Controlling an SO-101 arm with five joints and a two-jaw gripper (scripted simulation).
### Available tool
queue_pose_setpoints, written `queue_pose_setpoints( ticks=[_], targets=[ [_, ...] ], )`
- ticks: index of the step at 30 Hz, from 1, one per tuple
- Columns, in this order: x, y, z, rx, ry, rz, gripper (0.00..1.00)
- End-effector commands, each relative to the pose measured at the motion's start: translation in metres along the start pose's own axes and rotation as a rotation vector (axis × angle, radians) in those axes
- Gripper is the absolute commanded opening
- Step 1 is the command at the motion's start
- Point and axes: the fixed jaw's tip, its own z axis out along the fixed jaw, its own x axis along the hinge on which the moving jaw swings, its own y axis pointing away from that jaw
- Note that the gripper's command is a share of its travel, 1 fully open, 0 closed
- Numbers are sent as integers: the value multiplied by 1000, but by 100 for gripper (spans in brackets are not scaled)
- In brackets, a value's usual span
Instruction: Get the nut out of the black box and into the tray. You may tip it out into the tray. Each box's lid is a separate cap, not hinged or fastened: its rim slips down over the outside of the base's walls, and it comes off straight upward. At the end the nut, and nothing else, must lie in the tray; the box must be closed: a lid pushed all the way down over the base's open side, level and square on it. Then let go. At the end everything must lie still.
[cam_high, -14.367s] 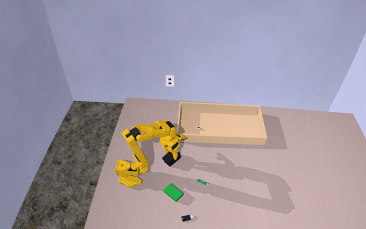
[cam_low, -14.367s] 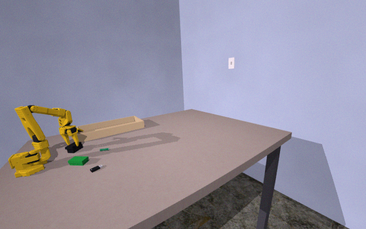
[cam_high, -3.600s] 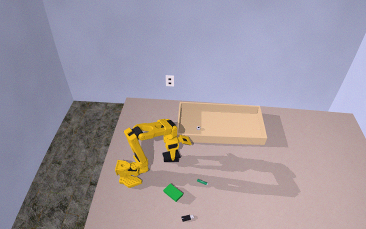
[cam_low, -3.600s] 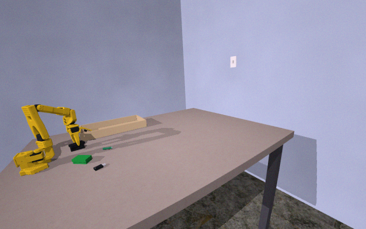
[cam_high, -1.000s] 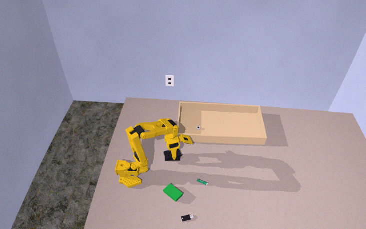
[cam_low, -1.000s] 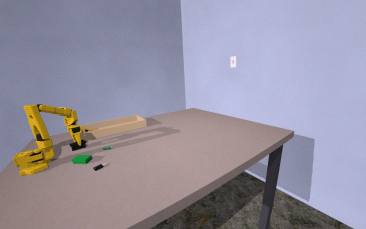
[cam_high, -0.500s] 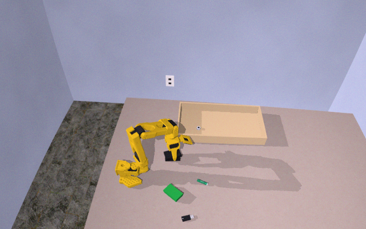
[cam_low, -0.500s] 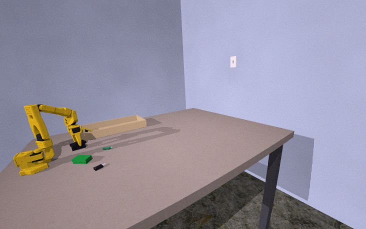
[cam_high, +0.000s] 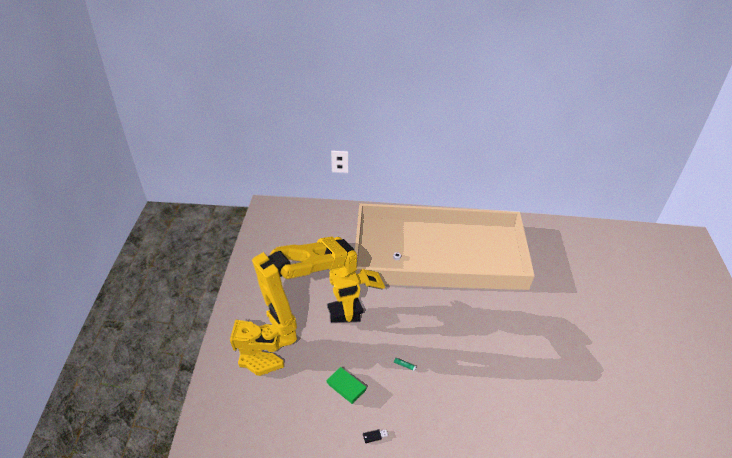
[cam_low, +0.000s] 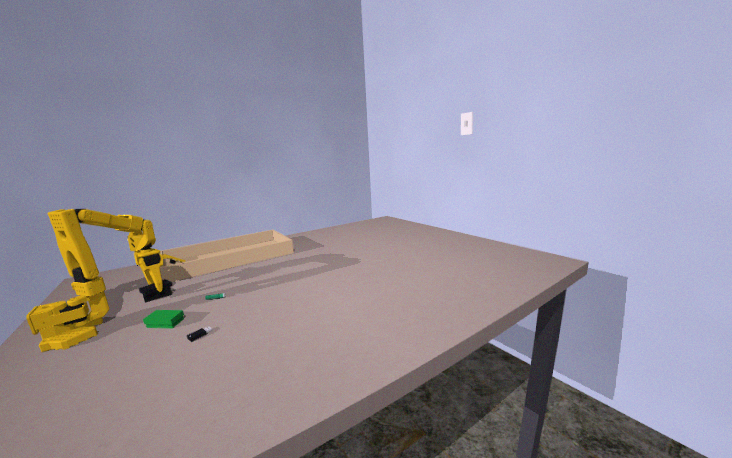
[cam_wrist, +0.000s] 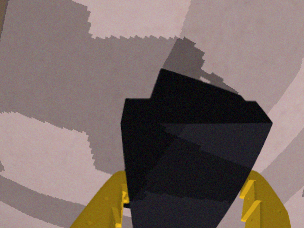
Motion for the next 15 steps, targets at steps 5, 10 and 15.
queue_pose_setpoints(
  ticks=[5, 10, 15],
  targets=[
    [-6, 3, -15, -13, -35, 1, 29],
    [-7, 3, -23, -13, -35, 1, 29],
    [-7, 2, -32, -13, -35, 1, 29]
  ],
)
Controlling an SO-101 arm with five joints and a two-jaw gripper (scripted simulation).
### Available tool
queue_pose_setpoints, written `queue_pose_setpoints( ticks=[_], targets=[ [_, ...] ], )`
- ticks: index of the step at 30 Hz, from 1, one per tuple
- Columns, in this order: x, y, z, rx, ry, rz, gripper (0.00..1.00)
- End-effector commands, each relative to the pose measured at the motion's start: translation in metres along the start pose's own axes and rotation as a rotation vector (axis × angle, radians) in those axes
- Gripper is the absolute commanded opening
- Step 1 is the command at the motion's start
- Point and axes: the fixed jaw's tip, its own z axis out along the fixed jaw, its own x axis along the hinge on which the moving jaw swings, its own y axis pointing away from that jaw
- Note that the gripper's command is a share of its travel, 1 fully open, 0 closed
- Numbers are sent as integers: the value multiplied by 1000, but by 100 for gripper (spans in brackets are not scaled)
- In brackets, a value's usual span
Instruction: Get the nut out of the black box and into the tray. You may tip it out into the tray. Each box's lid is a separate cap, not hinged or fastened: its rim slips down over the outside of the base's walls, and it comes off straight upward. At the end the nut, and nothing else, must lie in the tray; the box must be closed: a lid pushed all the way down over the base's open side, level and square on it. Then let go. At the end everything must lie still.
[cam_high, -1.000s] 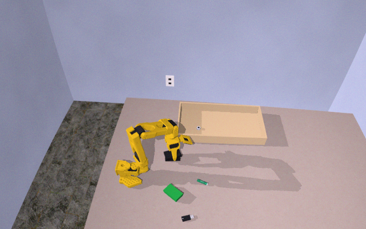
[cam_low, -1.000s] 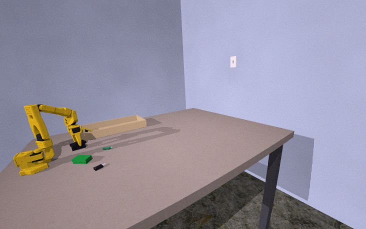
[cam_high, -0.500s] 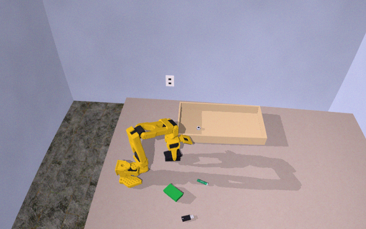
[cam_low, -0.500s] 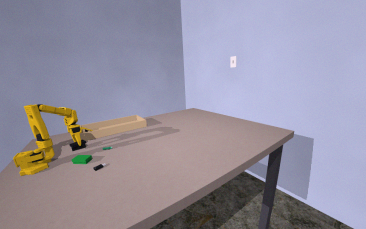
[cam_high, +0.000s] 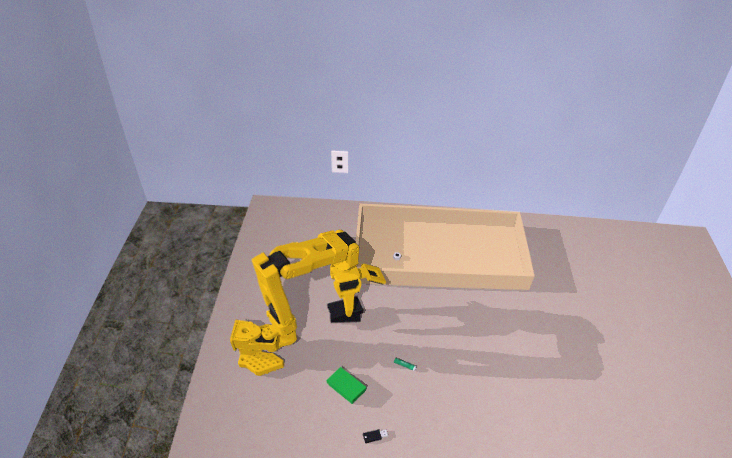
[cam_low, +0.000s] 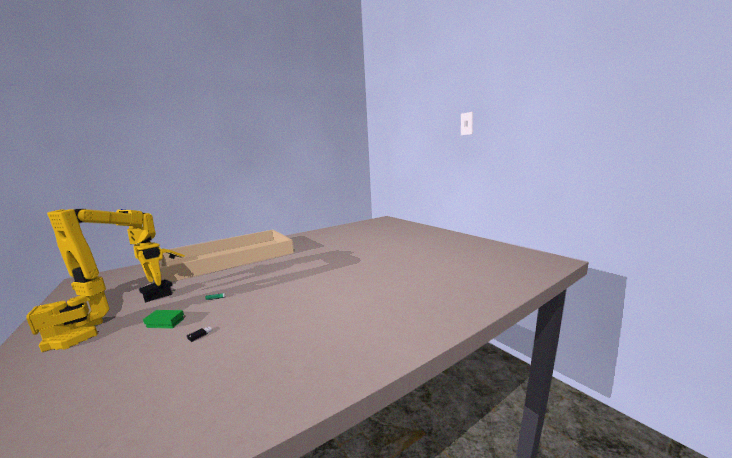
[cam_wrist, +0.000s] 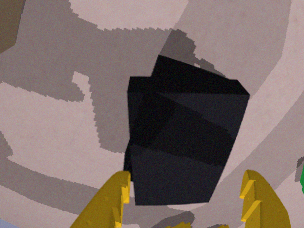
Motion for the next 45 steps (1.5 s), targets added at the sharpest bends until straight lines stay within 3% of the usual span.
queue_pose_setpoints(
  ticks=[1, 13, 45],
  targets=[
    [-7, 2, -18, -22, -60, 1, 29],
    [-6, 1, -28, -22, -60, 1, 29],
    [-6, 1, -33, -22, -60, 1, 29]
  ],
)
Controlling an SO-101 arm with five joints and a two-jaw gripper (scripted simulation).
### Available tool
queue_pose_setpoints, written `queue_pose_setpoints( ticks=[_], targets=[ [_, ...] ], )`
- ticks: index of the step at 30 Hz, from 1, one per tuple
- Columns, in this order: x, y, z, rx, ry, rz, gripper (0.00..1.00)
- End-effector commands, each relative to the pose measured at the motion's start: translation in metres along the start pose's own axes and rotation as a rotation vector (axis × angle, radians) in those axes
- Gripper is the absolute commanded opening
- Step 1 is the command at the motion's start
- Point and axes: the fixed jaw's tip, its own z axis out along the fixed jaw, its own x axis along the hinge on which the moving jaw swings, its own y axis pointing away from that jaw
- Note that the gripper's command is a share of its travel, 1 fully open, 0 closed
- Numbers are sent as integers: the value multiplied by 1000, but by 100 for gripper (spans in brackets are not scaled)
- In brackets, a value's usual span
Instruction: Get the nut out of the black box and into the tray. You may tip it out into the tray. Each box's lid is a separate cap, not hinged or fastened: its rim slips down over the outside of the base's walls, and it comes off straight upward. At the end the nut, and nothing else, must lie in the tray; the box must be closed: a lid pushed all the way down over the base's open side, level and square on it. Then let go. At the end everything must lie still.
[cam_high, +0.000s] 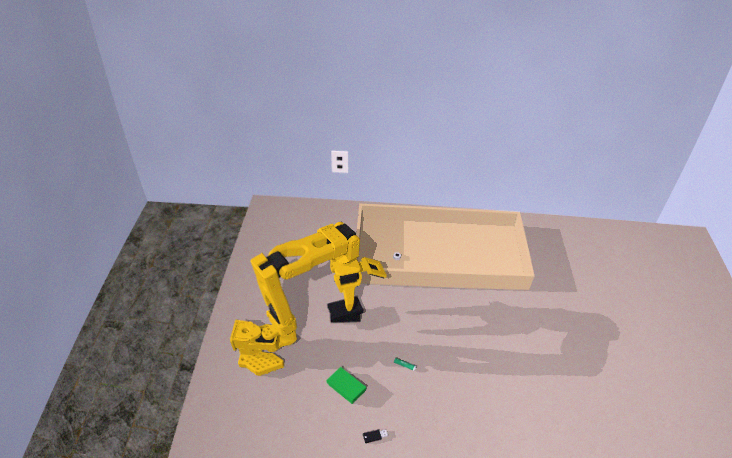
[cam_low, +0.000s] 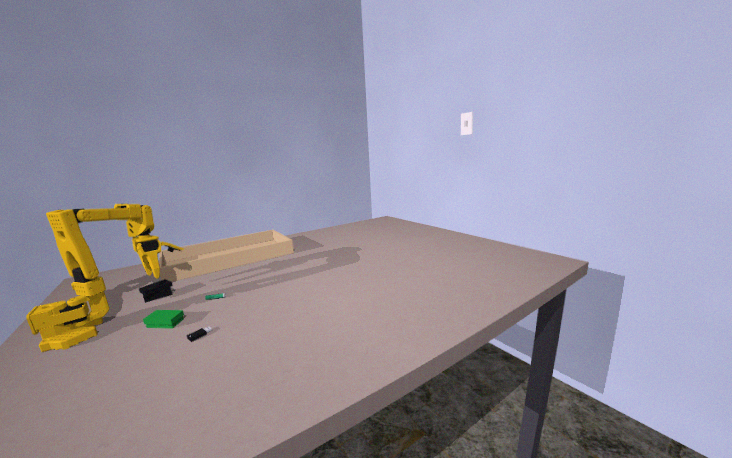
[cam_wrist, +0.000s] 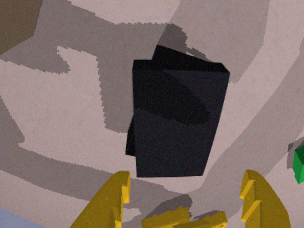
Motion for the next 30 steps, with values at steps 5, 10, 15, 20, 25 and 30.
queue_pose_setpoints(
  ticks=[5, 10, 15, 20, 25, 30],
  targets=[
    [-5, 1, -20, -23, -63, 1, 29],
    [-5, 1, -21, -23, -63, 1, 29],
    [-5, 1, -21, -23, -63, 1, 29],
    [-5, 1, -21, -23, -63, 1, 29],
    [-5, 1, -21, -23, -63, 1, 29],
    [-5, 1, -21, -23, -63, 1, 29]
  ],
)
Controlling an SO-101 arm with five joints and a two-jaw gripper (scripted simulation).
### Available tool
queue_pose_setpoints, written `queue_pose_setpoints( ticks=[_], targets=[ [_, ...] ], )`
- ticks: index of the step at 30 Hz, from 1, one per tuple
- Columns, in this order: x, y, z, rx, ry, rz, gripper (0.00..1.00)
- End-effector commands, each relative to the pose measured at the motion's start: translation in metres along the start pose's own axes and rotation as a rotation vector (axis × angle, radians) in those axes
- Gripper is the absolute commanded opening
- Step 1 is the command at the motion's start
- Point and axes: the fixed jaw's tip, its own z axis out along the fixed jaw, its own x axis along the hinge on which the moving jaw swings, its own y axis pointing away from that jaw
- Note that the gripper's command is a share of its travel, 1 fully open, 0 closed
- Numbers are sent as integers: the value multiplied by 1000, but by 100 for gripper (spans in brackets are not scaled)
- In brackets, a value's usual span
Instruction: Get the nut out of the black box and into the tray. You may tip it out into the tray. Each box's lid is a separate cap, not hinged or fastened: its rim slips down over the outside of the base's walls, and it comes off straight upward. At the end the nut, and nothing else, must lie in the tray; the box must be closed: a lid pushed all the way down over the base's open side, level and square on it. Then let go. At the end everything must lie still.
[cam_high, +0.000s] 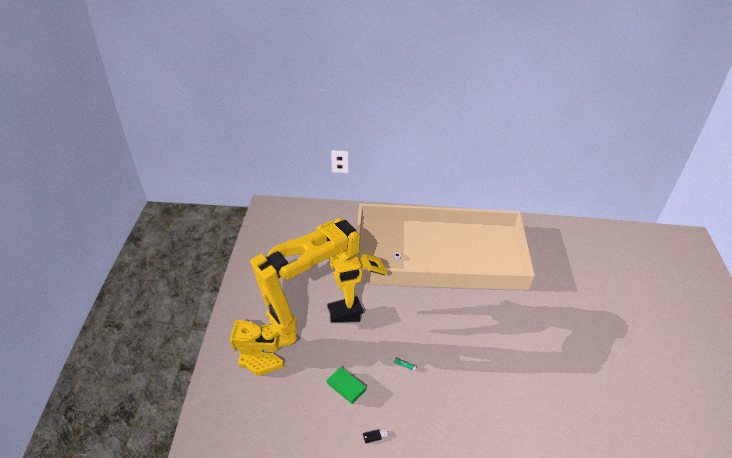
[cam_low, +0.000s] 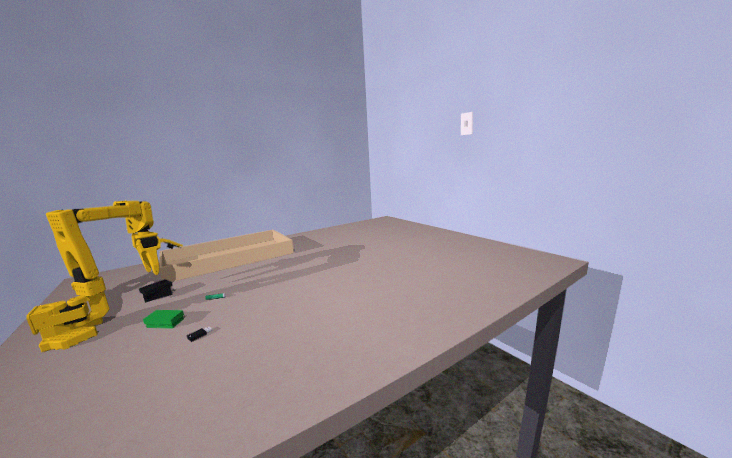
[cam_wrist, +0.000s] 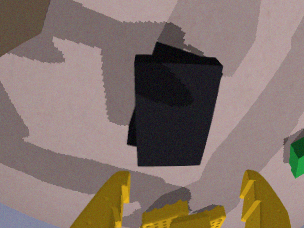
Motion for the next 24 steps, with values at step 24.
queue_pose_setpoints(
  ticks=[24],
  targets=[
    [-5, 3, -15, -22, -61, -16, 29]
  ],
)
